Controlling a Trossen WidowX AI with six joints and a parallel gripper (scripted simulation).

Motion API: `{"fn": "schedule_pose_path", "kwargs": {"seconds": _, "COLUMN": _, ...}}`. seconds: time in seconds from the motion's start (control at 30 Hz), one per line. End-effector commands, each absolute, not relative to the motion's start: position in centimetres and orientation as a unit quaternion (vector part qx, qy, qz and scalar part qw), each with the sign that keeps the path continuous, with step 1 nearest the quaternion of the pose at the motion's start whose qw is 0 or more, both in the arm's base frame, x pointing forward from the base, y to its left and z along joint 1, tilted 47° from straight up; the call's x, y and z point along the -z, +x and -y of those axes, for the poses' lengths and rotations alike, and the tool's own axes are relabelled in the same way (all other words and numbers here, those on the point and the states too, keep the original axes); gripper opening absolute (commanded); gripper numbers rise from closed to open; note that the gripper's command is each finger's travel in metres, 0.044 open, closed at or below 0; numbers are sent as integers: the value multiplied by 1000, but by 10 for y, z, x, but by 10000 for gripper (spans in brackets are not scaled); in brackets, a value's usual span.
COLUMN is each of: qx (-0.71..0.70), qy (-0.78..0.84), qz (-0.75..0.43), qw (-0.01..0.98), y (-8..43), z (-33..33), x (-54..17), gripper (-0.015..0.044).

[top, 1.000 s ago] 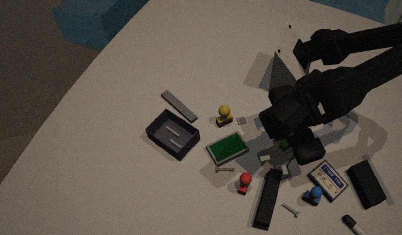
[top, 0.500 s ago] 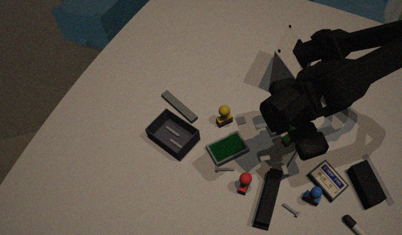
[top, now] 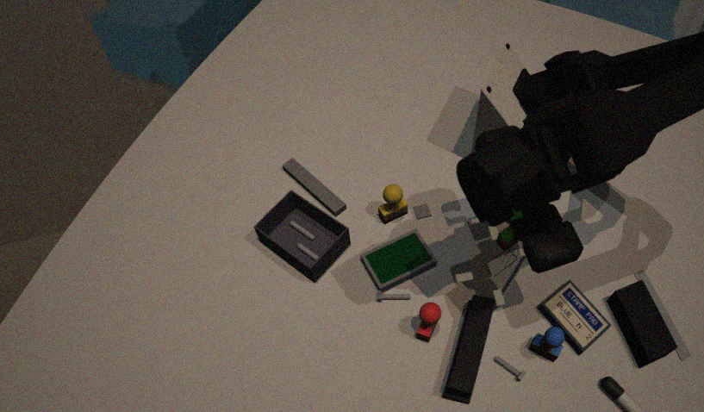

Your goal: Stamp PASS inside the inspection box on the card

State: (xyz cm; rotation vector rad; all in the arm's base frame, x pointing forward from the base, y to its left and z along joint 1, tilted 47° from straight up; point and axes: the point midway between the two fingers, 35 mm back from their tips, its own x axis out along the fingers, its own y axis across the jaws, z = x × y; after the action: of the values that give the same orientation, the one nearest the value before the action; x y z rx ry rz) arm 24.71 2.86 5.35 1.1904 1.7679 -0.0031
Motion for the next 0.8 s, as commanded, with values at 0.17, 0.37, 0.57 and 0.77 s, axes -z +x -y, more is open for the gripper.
{"fn": "schedule_pose_path", "kwargs": {"seconds": 0.17, "qx": 2, "qy": 485, "qz": -725, "qw": 489, "y": 236, "z": -52, "x": -83, "gripper": 0}}
{"fn": "schedule_pose_path", "kwargs": {"seconds": 0.37, "qx": 0, "qy": 485, "qz": -725, "qw": 489, "y": 223, "z": -69, "x": -102, "gripper": 0}}
{"fn": "schedule_pose_path", "kwargs": {"seconds": 0.57, "qx": -2, "qy": 486, "qz": -725, "qw": 488, "y": 208, "z": -85, "x": -119, "gripper": 0}}
{"fn": "schedule_pose_path", "kwargs": {"seconds": 0.77, "qx": -2, "qy": 486, "qz": -725, "qw": 488, "y": 206, "z": -87, "x": -121, "gripper": 0}}
